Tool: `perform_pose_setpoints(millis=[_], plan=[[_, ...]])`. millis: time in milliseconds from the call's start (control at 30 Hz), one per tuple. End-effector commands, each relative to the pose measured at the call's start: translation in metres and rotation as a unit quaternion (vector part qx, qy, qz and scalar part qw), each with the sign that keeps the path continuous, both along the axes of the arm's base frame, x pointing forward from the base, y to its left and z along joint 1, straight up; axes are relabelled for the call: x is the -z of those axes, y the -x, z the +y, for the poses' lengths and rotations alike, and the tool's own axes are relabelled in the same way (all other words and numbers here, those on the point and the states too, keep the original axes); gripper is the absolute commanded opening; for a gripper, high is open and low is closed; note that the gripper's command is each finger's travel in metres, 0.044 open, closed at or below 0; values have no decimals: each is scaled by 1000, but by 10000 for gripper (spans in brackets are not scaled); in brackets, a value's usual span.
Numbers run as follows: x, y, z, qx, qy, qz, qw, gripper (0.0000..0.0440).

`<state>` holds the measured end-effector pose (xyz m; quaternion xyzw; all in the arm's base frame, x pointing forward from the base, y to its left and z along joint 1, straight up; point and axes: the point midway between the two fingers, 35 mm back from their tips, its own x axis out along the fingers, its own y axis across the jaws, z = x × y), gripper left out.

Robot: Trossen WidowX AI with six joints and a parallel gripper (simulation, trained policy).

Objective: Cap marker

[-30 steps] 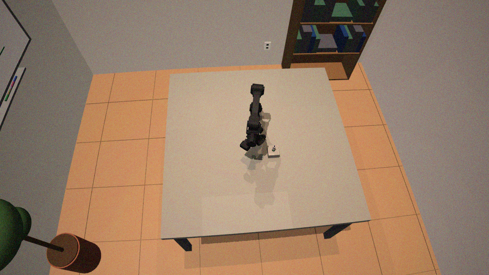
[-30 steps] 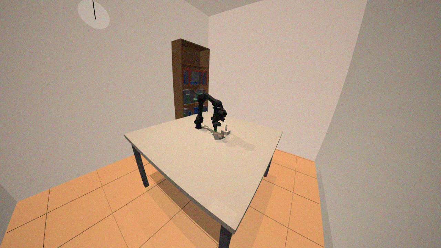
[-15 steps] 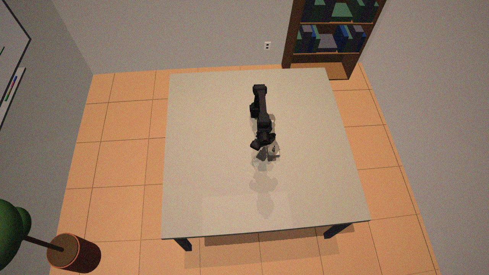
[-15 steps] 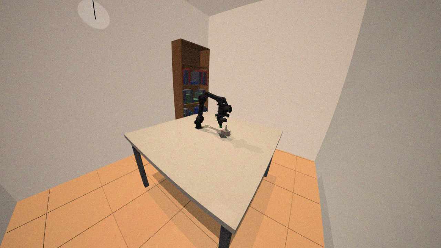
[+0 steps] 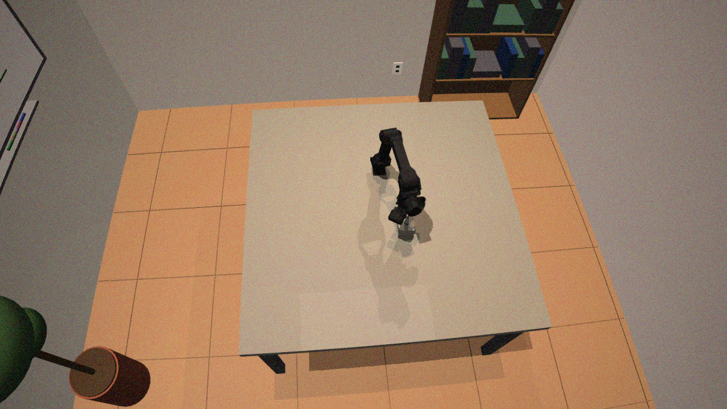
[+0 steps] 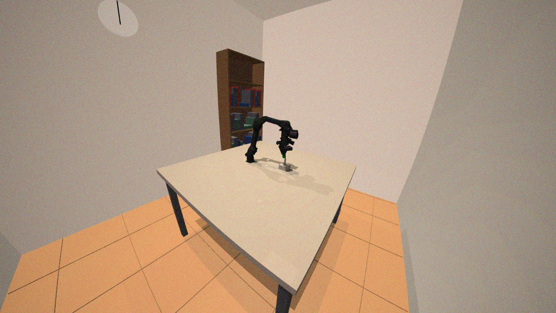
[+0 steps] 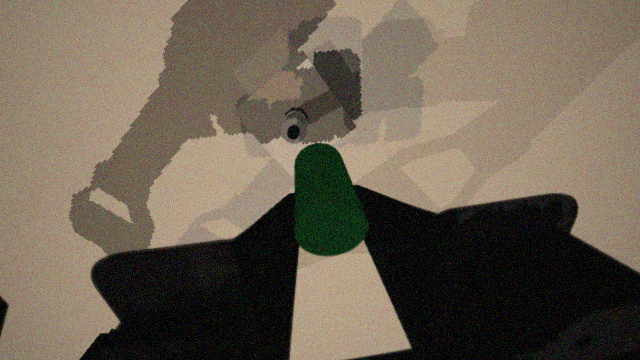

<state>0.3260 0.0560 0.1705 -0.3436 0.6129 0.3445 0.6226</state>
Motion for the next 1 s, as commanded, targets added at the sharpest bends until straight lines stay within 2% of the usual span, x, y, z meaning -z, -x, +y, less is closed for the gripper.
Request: perform_pose_setpoints(millis=[0, 567, 967], plan=[[-1, -1, 16, -5, -2, 5, 1000, 12], [13, -2, 27, -14, 6, 32, 999, 0], [40, -1, 24, -29, 4, 56, 998, 0]])
